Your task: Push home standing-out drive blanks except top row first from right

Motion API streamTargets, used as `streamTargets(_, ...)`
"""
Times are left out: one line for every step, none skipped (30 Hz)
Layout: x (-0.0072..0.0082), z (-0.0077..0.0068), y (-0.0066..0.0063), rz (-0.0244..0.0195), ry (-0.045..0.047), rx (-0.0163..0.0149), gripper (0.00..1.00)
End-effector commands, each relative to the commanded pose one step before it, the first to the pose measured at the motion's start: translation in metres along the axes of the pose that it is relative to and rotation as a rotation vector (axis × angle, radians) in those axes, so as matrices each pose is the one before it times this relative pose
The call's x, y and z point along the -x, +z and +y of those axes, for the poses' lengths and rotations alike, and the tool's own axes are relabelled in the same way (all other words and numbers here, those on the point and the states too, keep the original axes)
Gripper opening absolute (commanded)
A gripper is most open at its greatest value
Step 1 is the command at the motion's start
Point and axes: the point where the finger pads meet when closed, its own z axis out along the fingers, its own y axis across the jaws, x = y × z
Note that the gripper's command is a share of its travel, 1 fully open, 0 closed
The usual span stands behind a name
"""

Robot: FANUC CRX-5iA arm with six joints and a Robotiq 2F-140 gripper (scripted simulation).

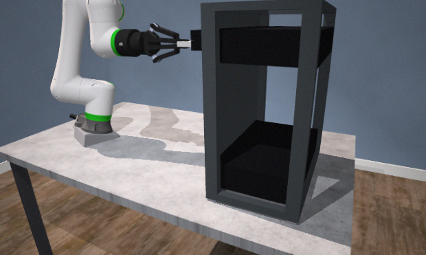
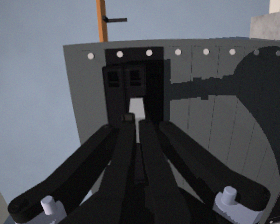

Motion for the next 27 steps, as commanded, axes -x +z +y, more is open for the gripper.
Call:
streamTargets(-0.00004,-0.00032,0.00002,0.00002,-0.0003,-0.00039,0.0)
streamTargets(0.0,0.0,0.0,0.0,0.0,0.0,0.0)
streamTargets(0.0,0.0,0.0,0.0,0.0,0.0,0.0)
streamTargets(0.0,0.0,0.0,0.0,0.0,0.0,0.0)
streamTargets(0.0,0.0,0.0,0.0,0.0,0.0,0.0)
streamTargets(0.0,0.0,0.0,0.0,0.0,0.0,0.0)
streamTargets(0.0,0.0,0.0,0.0,0.0,0.0,0.0)
streamTargets(0.0,0.0,0.0,0.0,0.0,0.0,0.0)
streamTargets(0.0,0.0,0.0,0.0,0.0,0.0,0.0)
streamTargets(0.0,0.0,0.0,0.0,0.0,0.0,0.0)
streamTargets(0.0,0.0,0.00006,0.0,0.0,0.0,0.0)
streamTargets(0.0,0.0,0.00038,0.0,0.0,0.0,0.0)
streamTargets(0.0,0.0,0.00083,0.0,0.0,0.0,0.0)
streamTargets(0.0,0.0,0.0,0.0,0.0,0.0,0.0)
streamTargets(0.0,0.0,0.0,0.0,0.0,0.0,0.0)
streamTargets(0.0,0.00001,0.00127,0.0,0.0,0.0,0.0)
streamTargets(0.0,0.0,0.00158,0.0,0.0,0.0,0.0)
streamTargets(0.0,0.0,0.0017,0.0,0.0,0.0,0.0)
streamTargets(0.0,0.0,0.00159,0.0,0.0,0.0,0.0)
streamTargets(0.0,0.0,0.00129,0.0,0.0,0.0,0.0)
streamTargets(0.0,0.0,0.00085,0.0,0.0,0.0,0.0)
streamTargets(0.0,0.0,0.00039,0.0,0.0,0.0,0.0)
streamTargets(0.0,0.0,0.00007,0.0,0.0,0.0,0.0)
streamTargets(0.0,0.0,0.0,0.0,0.0,0.0,0.0)
streamTargets(0.0,0.0,0.0,0.0,0.0,0.0,0.0)
streamTargets(0.0,0.0,0.0,0.0,0.0,0.0,0.0)
streamTargets(0.0,0.0,0.0,0.0,0.0,0.0,0.0)
